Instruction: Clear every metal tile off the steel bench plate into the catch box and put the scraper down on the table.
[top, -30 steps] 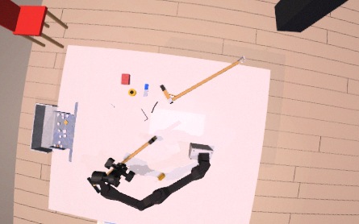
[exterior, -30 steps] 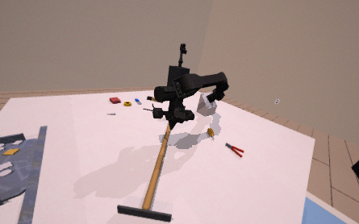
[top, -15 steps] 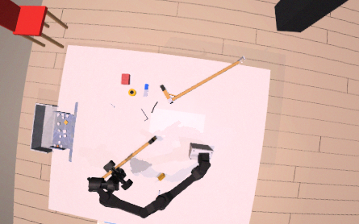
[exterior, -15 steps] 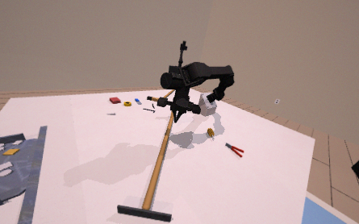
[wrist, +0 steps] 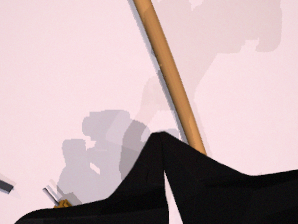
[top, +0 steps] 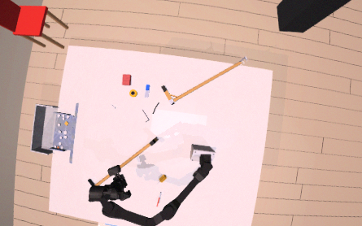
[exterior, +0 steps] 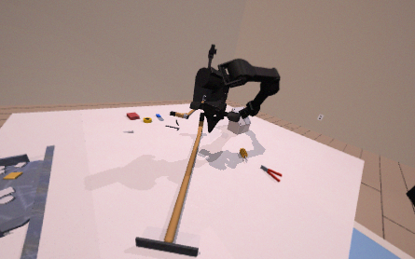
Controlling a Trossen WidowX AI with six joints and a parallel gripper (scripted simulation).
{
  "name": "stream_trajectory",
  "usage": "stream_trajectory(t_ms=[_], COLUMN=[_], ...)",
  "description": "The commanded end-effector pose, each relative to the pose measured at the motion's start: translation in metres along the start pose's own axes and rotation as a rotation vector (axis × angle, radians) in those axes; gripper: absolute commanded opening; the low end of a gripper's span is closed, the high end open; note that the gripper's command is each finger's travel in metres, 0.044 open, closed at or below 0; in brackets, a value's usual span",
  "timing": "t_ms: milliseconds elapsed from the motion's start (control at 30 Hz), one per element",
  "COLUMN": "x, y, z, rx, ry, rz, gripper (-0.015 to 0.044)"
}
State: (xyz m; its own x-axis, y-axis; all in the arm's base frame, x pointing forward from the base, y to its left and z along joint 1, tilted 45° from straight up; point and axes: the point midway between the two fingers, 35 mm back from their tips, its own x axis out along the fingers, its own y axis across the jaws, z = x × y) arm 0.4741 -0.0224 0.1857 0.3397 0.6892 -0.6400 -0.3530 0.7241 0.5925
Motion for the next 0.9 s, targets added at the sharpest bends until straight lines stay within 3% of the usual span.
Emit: stream_trajectory(t_ms=[0, 333, 867], x=[-0.006, -0.002, 0.037], y=[0.003, 0.003, 0.000], z=[-0.004, -0.004, -0.006], rx=[0.084, 0.085, 0.095], ry=[-0.011, -0.010, -0.009], rz=[0.007, 0.006, 0.000], gripper=[0.0000, 0.0000, 0.0000])
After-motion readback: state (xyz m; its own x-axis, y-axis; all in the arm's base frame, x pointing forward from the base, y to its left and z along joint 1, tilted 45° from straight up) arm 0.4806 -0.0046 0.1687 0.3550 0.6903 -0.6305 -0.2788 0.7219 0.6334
